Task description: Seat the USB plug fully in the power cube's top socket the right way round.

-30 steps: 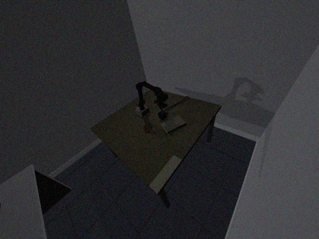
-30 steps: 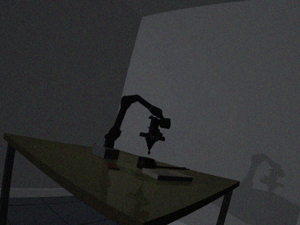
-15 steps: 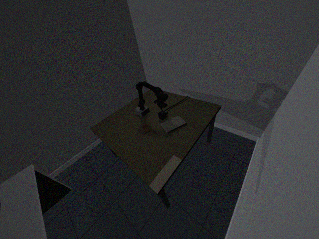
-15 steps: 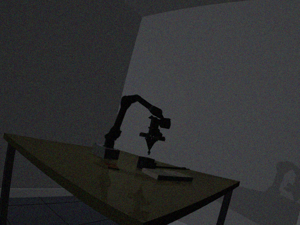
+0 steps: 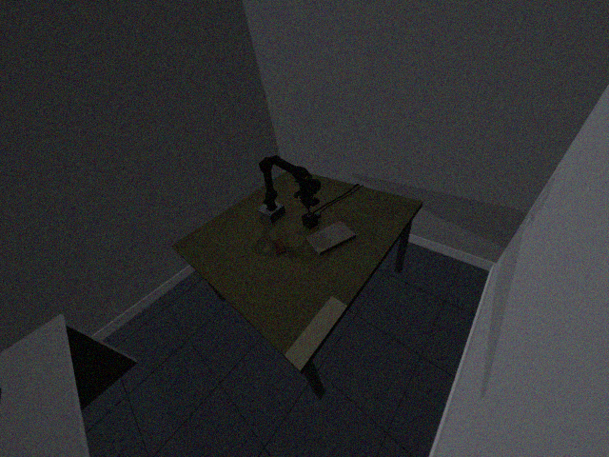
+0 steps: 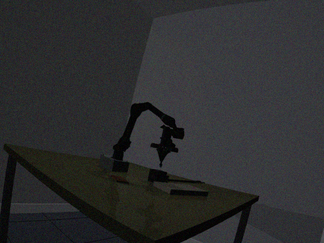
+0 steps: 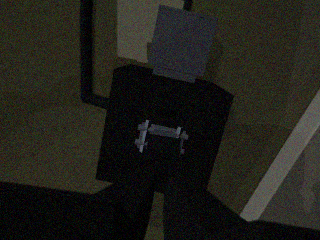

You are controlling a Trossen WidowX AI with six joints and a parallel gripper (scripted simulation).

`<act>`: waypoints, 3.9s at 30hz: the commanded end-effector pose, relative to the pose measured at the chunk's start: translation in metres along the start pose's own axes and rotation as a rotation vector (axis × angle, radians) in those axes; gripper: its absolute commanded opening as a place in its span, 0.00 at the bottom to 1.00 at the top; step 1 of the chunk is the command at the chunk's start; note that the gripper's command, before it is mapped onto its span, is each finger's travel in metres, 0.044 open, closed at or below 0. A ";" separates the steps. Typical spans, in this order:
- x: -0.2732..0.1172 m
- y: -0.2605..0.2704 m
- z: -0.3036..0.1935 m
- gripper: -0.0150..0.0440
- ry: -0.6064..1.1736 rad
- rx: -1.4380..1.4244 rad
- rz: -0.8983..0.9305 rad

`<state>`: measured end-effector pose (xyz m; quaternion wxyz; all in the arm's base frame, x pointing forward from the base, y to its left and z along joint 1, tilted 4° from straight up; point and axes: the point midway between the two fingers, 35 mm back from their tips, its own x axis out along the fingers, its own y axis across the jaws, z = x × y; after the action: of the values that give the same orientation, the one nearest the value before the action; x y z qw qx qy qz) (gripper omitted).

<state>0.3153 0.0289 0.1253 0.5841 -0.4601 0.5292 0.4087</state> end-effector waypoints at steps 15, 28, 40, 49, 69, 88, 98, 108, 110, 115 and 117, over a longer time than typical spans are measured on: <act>0.003 0.000 -0.002 0.25 0.010 0.014 0.000; 0.005 0.000 -0.003 0.25 0.015 0.021 0.000; 0.006 0.000 -0.004 0.25 0.018 0.027 0.000; 0.007 0.000 -0.005 0.25 0.021 0.032 0.000; 0.010 0.000 -0.006 0.25 0.028 0.043 0.000; 0.012 0.000 -0.007 0.25 0.034 0.053 0.000; 0.013 0.000 -0.008 0.25 0.037 0.057 0.000; 0.014 0.000 -0.008 0.25 0.037 0.057 0.000; 0.014 0.000 -0.008 0.25 0.037 0.057 0.000; 0.015 0.000 -0.008 0.25 0.037 0.057 0.000; 0.015 0.000 -0.008 0.25 0.037 0.057 0.000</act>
<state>0.3147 0.0217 0.1114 0.5876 -0.4507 0.5493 0.3871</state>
